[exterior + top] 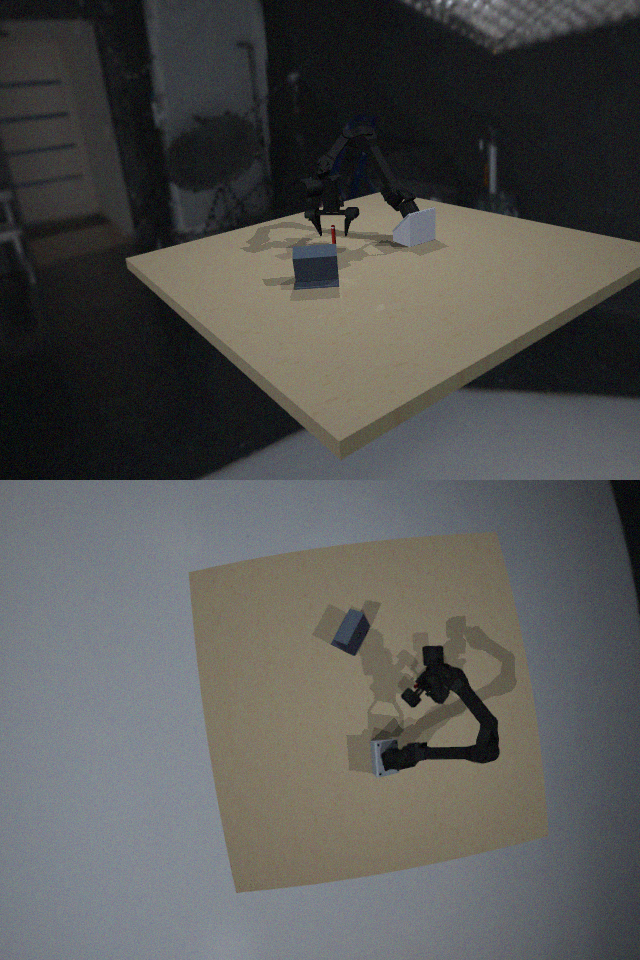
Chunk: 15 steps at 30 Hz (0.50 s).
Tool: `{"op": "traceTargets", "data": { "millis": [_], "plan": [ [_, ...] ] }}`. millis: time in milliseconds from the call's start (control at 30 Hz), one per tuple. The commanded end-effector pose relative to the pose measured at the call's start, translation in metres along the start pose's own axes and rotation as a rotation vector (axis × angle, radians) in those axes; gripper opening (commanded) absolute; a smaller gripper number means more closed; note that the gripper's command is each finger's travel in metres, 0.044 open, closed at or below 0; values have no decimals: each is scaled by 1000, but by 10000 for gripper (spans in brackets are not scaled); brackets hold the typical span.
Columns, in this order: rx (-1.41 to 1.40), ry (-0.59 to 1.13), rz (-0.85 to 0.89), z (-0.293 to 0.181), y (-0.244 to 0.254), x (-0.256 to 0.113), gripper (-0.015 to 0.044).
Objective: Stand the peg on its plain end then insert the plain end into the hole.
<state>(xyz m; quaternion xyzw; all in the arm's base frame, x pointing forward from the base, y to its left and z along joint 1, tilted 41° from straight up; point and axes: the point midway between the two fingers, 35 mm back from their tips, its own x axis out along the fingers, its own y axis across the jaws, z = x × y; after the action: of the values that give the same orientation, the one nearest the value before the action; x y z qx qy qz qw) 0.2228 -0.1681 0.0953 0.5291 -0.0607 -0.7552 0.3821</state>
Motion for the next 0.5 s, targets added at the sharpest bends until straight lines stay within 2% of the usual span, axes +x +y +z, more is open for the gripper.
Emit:
{"op": "traceTargets", "data": {
  "millis": [0, 467],
  "plan": [
    [-5, -5, 1, 0, -1, 4, 440],
    [0, -1, 0, 0, 0, 1, 72]
  ]
}}
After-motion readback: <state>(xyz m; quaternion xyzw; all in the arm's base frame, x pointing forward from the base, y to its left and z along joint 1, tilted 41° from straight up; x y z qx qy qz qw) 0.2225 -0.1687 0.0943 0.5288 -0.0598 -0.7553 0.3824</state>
